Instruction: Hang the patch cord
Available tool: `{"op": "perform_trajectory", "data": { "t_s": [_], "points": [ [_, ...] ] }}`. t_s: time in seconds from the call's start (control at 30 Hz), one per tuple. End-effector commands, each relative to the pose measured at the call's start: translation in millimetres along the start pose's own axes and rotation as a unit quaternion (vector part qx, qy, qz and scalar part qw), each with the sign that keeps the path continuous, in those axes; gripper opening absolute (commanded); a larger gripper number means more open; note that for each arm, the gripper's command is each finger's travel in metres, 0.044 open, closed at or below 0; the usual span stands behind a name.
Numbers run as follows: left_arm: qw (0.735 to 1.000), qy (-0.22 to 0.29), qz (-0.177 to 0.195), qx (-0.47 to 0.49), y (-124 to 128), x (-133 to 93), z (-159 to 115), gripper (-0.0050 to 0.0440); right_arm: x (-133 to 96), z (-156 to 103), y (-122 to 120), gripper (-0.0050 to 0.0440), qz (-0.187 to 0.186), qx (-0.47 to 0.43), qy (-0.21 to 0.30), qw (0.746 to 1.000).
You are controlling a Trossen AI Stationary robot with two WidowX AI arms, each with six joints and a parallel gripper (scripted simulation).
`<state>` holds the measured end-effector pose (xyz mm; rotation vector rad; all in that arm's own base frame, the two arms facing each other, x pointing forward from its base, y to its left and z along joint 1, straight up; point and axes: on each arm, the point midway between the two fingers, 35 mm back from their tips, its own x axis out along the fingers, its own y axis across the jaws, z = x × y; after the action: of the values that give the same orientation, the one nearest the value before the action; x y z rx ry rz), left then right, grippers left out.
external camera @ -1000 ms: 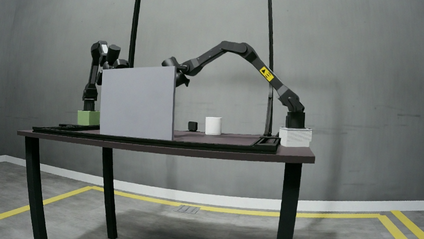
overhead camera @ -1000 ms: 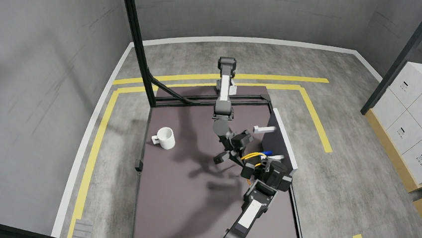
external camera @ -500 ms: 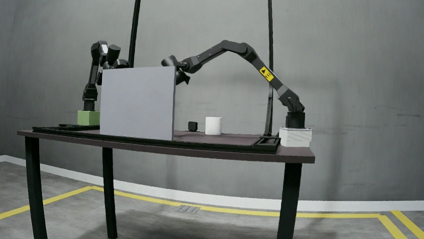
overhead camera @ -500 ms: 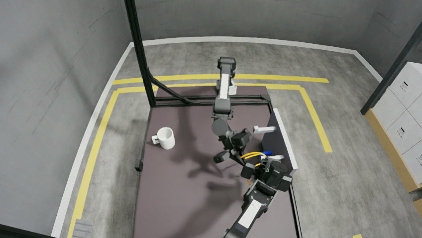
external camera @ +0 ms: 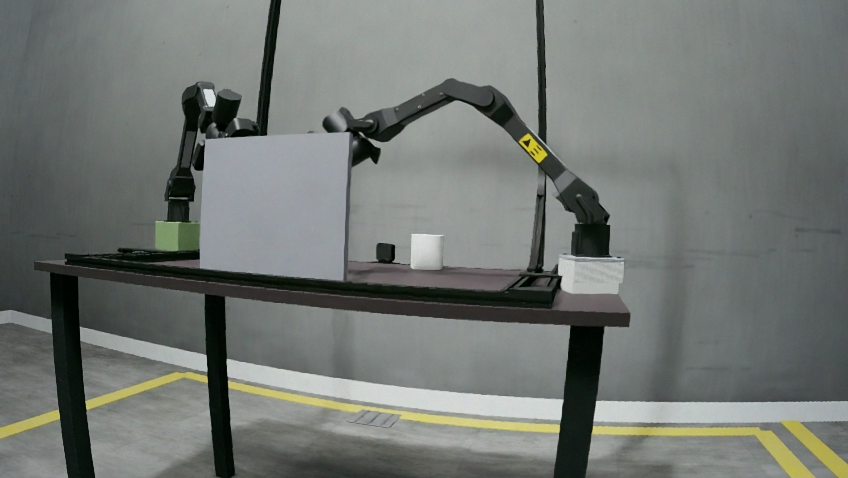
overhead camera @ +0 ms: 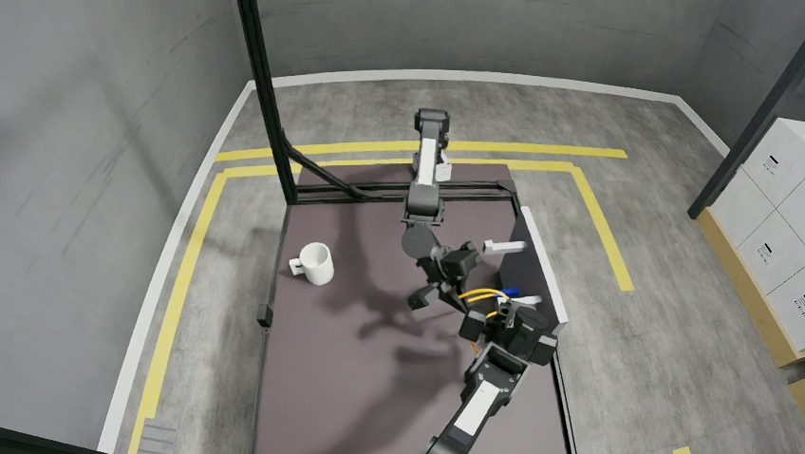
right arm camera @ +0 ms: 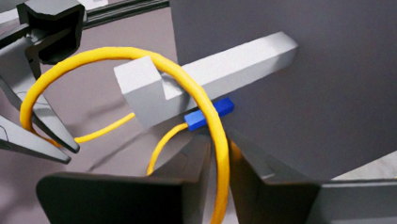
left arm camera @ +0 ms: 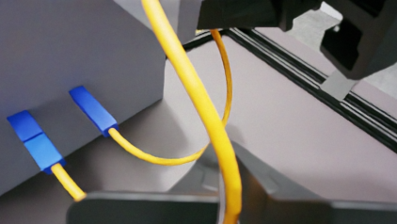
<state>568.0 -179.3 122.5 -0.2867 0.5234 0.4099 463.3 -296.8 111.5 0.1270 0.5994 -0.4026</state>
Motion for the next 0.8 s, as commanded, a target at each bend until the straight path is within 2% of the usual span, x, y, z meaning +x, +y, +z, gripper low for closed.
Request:
{"op": "perform_trajectory", "data": {
  "t_s": [0.0,0.77],
  "points": [
    [1.000,-0.002,0.003,-0.007,-3.2,-4.5,5.8,0.0025,-6.4,11.5,-0.7,0.0040,-0.002,-0.003,-0.013,1.000],
    [1.000,0.008,0.026,-0.014,0.1,-14.4,12.1,0.0025,-6.4,11.5,-0.7,0.0040,-0.002,-0.003,-0.013,1.000]
  ]
}}
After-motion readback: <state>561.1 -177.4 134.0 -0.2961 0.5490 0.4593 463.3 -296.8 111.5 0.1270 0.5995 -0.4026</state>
